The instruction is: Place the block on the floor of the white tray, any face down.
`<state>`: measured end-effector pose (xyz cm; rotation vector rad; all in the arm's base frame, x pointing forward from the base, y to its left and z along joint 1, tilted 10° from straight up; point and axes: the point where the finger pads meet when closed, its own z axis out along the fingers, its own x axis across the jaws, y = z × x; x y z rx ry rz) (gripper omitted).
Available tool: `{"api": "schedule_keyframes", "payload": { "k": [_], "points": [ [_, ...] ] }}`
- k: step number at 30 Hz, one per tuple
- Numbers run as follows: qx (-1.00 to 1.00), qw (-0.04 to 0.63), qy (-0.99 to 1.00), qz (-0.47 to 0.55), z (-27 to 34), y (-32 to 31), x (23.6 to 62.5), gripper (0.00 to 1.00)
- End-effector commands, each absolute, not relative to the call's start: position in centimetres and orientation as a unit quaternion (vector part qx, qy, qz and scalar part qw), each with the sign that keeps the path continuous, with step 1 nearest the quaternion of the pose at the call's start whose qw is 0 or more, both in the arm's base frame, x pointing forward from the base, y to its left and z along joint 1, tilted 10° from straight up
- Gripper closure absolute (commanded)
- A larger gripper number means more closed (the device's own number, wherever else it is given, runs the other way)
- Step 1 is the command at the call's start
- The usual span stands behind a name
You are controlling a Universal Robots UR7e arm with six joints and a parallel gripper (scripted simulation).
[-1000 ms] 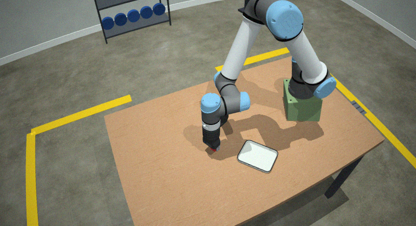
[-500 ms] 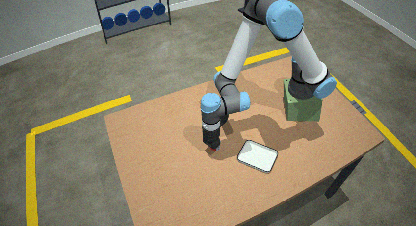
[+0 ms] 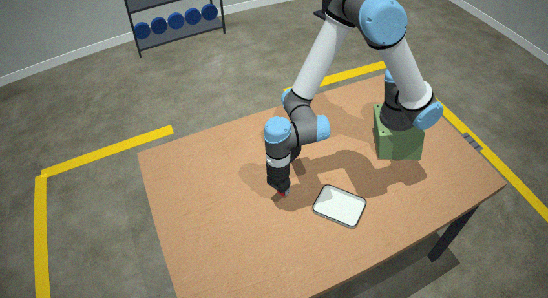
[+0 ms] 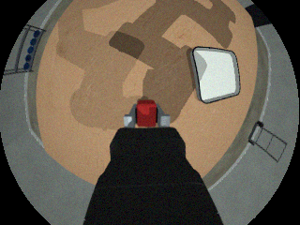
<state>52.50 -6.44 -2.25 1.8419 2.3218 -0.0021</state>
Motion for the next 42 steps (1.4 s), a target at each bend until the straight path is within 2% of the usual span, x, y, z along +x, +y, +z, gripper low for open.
{"api": "schedule_keyframes", "payload": {
  "k": [1, 13, 34, 39, 42],
  "points": [
    [0.619, 0.090, 0.780, 0.000, -0.5, -6.3, 52.3, 1.00],
    [0.619, 0.090, 0.780, 0.000, 1.6, -6.0, 52.0, 1.00],
    [0.619, 0.090, 0.780, 0.000, 1.7, -5.9, 51.9, 1.00],
    [0.619, 0.090, 0.780, 0.000, 1.5, -5.0, 51.2, 1.00],
    [0.619, 0.090, 0.780, 0.000, 1.0, -2.7, 49.2, 1.00]
  ]
}}
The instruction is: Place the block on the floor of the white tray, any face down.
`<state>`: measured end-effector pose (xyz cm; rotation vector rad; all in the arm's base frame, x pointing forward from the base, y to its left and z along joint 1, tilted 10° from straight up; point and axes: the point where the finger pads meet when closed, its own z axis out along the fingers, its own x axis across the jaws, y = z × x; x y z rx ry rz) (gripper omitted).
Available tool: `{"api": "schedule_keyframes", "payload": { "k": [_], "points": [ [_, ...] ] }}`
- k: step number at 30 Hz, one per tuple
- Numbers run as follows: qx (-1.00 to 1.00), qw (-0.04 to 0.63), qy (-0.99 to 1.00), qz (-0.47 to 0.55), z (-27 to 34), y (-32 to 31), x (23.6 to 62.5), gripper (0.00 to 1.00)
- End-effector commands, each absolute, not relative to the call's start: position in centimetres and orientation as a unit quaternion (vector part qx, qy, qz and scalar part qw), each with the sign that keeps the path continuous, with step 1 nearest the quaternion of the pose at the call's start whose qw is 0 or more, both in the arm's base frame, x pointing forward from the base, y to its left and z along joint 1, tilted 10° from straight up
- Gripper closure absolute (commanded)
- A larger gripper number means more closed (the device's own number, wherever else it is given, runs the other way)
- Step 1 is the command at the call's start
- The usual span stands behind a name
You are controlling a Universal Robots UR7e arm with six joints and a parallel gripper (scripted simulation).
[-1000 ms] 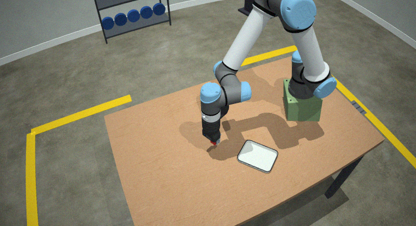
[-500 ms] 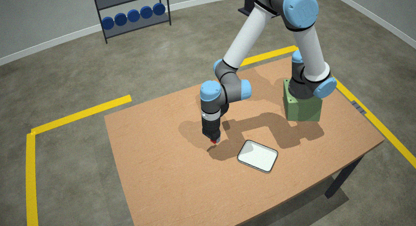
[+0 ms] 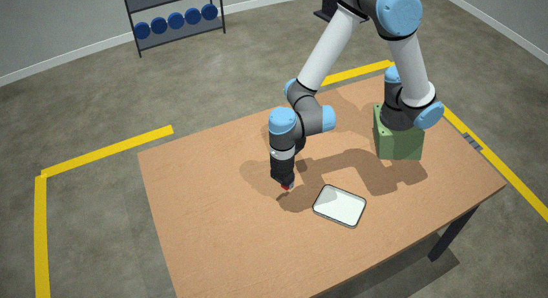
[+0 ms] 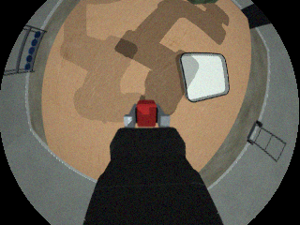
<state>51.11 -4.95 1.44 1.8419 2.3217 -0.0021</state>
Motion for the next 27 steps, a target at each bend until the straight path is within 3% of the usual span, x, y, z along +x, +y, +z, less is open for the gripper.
{"api": "schedule_keyframes", "payload": {
  "k": [1, 7, 11, 27],
  "points": [
    [0.619, 0.090, 0.780, 0.000, 0.7, -1.6, 48.3, 1.00],
    [0.619, 0.090, 0.780, 0.000, -1.0, 6.3, 42.0, 1.00],
    [0.619, 0.090, 0.780, 0.000, -1.7, 9.1, 39.8, 1.00],
    [0.619, 0.090, 0.780, 0.000, -1.8, 9.6, 39.3, 1.00]
  ]
}}
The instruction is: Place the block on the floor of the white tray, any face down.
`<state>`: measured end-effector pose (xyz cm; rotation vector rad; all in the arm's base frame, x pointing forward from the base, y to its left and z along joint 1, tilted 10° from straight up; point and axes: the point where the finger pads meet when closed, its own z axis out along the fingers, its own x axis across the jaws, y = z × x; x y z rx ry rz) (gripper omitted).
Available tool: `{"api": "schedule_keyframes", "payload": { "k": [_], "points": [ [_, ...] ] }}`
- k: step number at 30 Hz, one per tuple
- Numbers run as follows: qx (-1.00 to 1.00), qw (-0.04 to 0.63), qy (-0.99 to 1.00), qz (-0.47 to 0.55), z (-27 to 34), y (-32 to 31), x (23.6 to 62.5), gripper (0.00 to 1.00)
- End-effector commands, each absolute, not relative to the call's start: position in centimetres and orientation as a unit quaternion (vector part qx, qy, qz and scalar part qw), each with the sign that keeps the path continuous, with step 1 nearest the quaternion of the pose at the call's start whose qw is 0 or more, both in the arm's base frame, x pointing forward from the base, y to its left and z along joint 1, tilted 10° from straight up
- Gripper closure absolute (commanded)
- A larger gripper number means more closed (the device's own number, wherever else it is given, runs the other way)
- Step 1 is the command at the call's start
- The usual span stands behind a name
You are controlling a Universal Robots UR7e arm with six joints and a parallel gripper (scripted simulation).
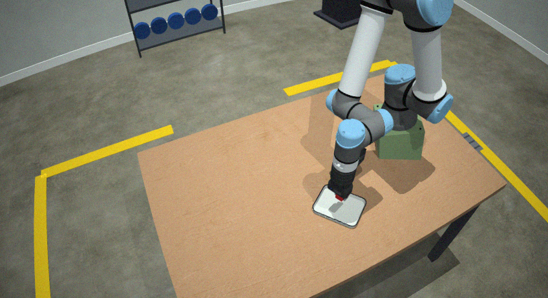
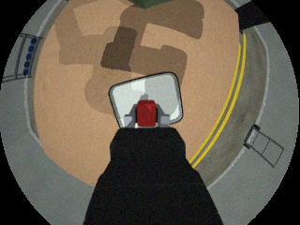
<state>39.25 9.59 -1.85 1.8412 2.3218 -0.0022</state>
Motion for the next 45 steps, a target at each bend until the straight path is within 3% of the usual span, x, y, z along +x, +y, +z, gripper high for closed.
{"api": "schedule_keyframes", "payload": {
  "k": [1, 45],
  "points": [
    [0.619, 0.090, 0.780, 0.000, -1.8, 9.6, 39.3, 1.00],
    [0.619, 0.090, 0.780, 0.000, -7.5, 9.3, 40.2, 1.00]
  ]
}}
